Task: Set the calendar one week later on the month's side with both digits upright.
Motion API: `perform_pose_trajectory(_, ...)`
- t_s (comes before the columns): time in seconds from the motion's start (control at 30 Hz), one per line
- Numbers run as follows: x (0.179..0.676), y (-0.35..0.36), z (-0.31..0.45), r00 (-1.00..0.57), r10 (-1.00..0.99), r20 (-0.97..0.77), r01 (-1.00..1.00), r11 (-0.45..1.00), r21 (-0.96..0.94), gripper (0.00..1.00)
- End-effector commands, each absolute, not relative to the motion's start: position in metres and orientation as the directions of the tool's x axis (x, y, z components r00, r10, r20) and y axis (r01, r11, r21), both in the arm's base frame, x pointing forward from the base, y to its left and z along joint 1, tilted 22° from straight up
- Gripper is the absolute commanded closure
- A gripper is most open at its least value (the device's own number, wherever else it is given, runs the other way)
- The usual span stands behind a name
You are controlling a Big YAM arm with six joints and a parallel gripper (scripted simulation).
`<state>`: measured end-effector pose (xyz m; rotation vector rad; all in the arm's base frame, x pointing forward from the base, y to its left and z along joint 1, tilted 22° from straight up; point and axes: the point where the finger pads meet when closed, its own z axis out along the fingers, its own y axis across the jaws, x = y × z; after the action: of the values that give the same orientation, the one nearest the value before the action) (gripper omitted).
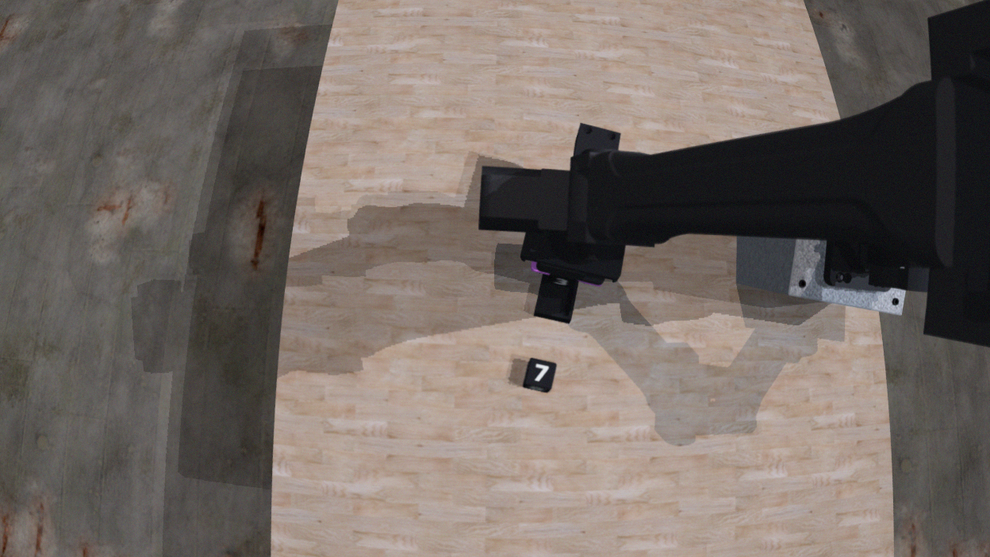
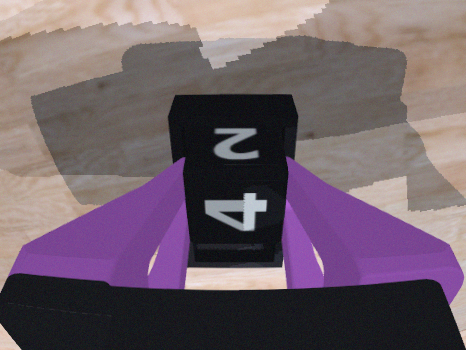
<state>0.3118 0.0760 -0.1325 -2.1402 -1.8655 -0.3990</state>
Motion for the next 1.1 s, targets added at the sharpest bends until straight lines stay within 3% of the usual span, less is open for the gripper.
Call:
perform_pose_trajectory(0.0, 0.308, 0.078, -0.136, 0.14, 0.917, 0.374, 0.99, -0.138, -0.033, 0.66)
perform_pose_trajectory(0.3, 0.308, 0.078, -0.136, 0.14, 0.917, 0.374, 0.99, -0.138, -0.033, 0.55)
perform_pose_trajectory(1.07, 0.312, 0.062, -0.107, 0.137, 0.916, 0.377, 0.99, -0.142, -0.015, 0.55)
